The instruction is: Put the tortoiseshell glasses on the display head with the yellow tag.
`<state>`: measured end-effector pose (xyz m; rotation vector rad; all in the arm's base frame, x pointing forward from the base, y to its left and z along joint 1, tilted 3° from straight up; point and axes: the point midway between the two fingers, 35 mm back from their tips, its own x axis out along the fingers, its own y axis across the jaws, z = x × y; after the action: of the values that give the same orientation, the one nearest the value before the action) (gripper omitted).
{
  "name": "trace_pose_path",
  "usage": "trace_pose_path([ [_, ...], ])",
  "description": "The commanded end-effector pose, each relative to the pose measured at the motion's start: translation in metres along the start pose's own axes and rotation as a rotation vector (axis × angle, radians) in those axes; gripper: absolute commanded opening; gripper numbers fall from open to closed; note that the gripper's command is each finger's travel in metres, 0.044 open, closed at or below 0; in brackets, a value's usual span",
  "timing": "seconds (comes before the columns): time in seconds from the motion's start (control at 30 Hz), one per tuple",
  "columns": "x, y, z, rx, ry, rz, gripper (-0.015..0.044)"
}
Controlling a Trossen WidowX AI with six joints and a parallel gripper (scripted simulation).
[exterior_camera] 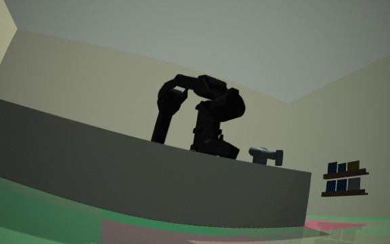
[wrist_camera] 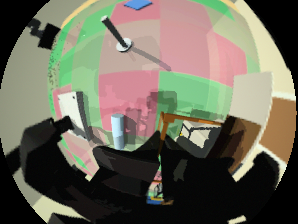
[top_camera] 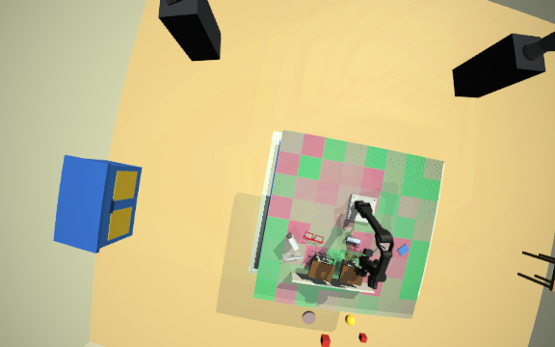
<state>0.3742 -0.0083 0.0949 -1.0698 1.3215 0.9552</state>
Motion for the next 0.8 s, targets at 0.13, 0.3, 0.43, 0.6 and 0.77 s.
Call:
trace_pose_path([
  [0.13,0.001,-0.011,0.000,-0.003,-0.002,0.003,0.0000],
  [0.3,0.001,-0.018,0.000,-0.003,-0.002,0.002,0.0000],
  [0.43,0.001,-0.024,0.000,-0.003,-0.002,0.001,0.0000],
  [0.6,0.001,-0.031,0.000,-0.003,-0.002,0.001,0.0000],
  [0.77,0.001,-0.035,0.000,-0.003,-0.002,0.000,0.0000],
])
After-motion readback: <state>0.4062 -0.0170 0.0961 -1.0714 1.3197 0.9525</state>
